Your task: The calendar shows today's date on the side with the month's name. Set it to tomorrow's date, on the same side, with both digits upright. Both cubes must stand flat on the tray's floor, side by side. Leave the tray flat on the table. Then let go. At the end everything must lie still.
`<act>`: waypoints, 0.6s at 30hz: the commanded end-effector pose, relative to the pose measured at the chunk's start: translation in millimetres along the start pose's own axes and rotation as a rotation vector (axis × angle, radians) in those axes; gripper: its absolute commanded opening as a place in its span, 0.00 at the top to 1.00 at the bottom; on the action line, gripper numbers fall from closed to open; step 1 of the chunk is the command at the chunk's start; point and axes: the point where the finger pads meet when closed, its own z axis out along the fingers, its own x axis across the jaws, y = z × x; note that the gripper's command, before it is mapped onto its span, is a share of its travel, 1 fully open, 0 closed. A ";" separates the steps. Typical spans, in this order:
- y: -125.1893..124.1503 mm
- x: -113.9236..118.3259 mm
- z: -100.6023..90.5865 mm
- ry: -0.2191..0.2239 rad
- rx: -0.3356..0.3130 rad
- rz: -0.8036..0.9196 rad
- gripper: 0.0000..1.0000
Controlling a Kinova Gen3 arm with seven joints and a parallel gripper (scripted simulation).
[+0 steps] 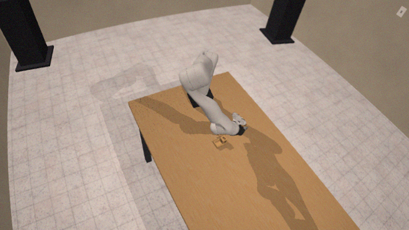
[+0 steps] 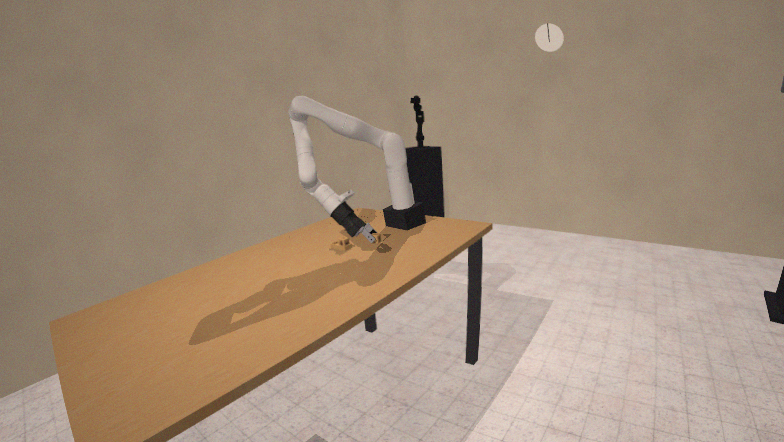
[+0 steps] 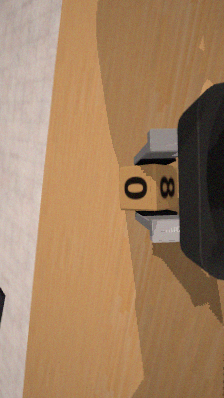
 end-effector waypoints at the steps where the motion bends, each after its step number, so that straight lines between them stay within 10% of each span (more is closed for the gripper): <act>1: 7.0 0.3 6.6 0.000 -0.004 -0.009 0.40; 18: 22.3 0.1 21.4 -0.001 -0.005 -0.011 0.40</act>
